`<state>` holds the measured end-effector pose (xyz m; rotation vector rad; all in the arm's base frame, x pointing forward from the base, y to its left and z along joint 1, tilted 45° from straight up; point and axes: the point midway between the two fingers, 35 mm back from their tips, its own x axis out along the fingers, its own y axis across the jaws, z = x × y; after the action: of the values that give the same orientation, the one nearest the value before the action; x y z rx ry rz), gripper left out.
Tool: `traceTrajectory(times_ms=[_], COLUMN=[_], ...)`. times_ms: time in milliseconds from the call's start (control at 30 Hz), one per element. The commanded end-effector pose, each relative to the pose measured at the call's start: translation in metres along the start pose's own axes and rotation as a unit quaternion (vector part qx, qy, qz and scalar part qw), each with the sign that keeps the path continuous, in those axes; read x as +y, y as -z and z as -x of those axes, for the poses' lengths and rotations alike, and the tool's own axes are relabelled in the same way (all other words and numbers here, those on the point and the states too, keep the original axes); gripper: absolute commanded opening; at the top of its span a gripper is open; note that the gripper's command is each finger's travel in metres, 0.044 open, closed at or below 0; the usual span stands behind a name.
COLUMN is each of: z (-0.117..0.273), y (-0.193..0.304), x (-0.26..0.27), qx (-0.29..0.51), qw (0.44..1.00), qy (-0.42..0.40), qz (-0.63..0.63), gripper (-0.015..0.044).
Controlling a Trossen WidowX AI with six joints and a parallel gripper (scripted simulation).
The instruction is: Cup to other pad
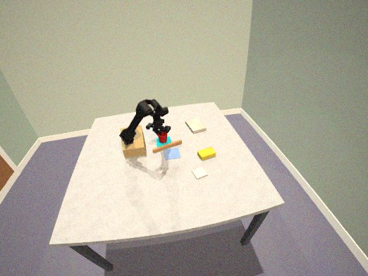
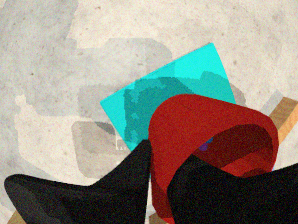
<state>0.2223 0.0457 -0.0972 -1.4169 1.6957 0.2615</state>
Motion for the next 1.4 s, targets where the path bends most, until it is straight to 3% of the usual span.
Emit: traceTrajectory(times_ms=[0, 100, 1367], z=[0.0, 0.0, 0.052], y=[0.0, 0.0, 0.001], x=[0.0, 0.0, 0.001], qx=[0.0, 0.0, 0.002], qw=[1.0, 1.0, 1.0], qy=[0.0, 0.0, 0.001], qz=[-0.001, -0.001, 0.003], gripper=[0.0053, 0.0128, 0.0128])
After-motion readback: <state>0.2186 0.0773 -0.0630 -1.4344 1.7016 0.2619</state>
